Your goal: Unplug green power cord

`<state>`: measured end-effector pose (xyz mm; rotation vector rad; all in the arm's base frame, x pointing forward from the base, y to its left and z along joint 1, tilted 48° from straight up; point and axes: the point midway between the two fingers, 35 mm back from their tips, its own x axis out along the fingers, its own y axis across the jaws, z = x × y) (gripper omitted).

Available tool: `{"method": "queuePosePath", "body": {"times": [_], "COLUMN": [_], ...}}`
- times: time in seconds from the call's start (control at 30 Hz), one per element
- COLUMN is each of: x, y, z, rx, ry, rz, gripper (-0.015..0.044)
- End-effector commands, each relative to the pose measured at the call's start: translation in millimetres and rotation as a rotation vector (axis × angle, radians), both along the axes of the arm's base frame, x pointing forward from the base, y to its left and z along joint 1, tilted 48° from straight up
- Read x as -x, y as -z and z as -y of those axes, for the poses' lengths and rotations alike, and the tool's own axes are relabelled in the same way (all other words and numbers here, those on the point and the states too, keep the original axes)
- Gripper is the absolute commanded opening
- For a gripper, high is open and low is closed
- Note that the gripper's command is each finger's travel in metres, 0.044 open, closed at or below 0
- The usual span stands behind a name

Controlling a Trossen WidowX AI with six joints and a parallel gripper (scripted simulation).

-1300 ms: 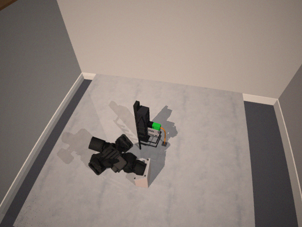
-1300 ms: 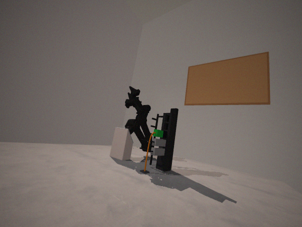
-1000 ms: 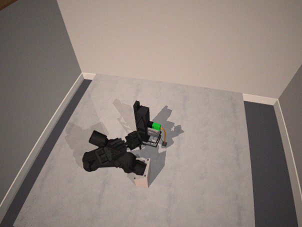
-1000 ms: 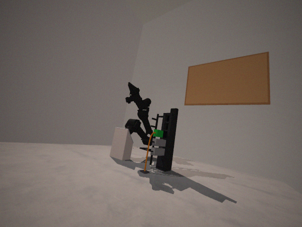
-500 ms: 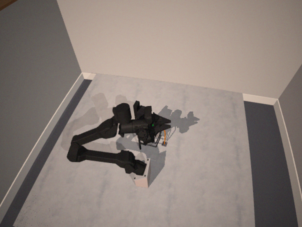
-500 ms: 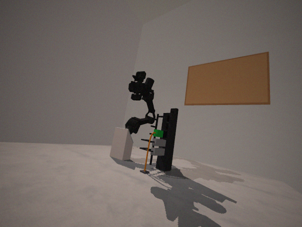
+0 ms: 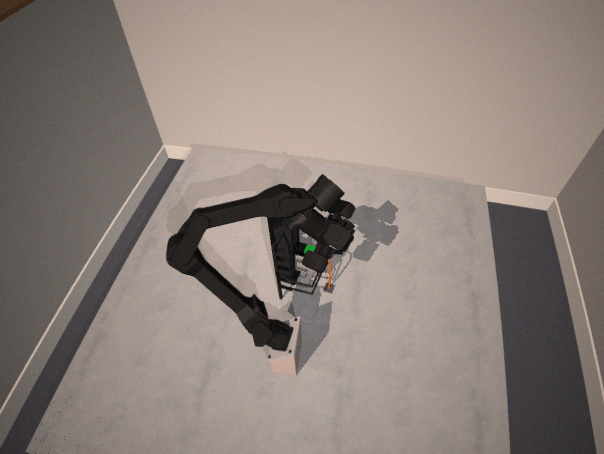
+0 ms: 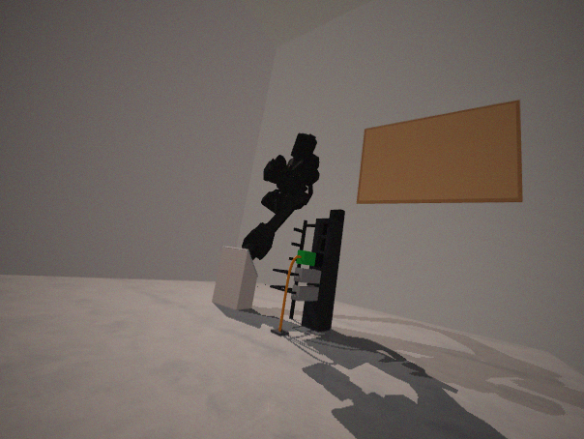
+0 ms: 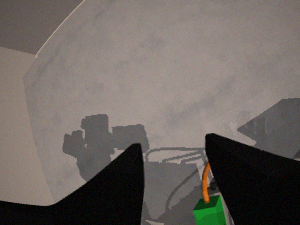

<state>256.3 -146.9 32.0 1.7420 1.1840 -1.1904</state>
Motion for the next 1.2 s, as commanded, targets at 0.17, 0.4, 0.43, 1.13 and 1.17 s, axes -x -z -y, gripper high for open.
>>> {"method": "queuePosePath", "body": {"times": [0.17,0.4,0.43,1.13,1.17], "x": [-19,-20,-20,-21,-21], "y": [36,37,37,17,16], "z": [-77,-81,-81,-101,-102], "rx": [-0.465,-0.497,-0.497,-0.499,-0.499], "ry": [-0.393,-0.409,-0.409,-0.409,-0.409], "rz": [-0.124,-0.130,-0.130,-0.131,-0.131], "gripper": [0.0160,0.0160,0.0160,0.0160,0.0160]}}
